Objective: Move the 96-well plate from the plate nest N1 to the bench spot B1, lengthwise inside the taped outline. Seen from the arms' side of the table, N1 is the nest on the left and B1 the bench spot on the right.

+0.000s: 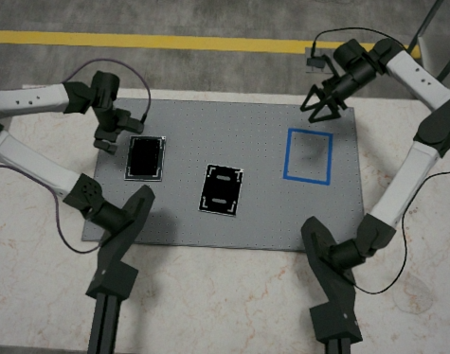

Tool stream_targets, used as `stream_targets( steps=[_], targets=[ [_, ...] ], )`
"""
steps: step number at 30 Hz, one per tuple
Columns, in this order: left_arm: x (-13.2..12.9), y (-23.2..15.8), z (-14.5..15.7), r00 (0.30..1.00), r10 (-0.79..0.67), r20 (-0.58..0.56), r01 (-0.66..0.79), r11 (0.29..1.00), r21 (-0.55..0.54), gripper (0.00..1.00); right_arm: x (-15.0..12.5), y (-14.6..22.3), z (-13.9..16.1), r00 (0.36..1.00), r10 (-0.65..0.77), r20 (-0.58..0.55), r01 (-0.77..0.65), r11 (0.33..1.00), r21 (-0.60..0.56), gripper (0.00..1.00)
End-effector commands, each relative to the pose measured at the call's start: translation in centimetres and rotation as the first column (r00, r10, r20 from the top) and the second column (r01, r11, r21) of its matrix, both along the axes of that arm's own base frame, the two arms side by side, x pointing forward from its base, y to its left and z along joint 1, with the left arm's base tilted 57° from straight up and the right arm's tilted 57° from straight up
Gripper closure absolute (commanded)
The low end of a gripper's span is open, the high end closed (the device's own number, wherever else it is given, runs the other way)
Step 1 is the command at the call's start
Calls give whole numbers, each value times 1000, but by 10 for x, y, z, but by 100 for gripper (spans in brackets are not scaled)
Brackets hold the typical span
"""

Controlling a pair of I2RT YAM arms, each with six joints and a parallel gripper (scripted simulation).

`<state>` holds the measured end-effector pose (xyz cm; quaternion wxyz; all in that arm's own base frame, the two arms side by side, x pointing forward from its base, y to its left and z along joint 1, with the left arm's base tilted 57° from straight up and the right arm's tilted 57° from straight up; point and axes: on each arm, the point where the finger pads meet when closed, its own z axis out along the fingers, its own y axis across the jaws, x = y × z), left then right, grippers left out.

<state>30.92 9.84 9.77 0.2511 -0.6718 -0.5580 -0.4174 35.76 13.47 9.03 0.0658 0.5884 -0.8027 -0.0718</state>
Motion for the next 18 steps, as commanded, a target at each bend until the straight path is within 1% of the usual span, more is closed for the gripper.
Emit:
stream_targets(
  steps=[1, 17, 18],
  targets=[
    [1, -1, 1, 1000, -4, 5, 4, 1000, -1, 0, -1, 3, 2, 1000, 7, 6, -7, 1000, 3, 0],
    [1, -1, 1, 1000, -4, 5, 4, 1000, -1, 0, -1, 3, 2, 1000, 7, 6, -7, 1000, 3, 0],
    [5, -11, -3, 1000, -2, 28, 2, 1000, -5, 0, -7, 9, 6, 999, 7, 48, -6, 1000, -13, 0]
  ],
)
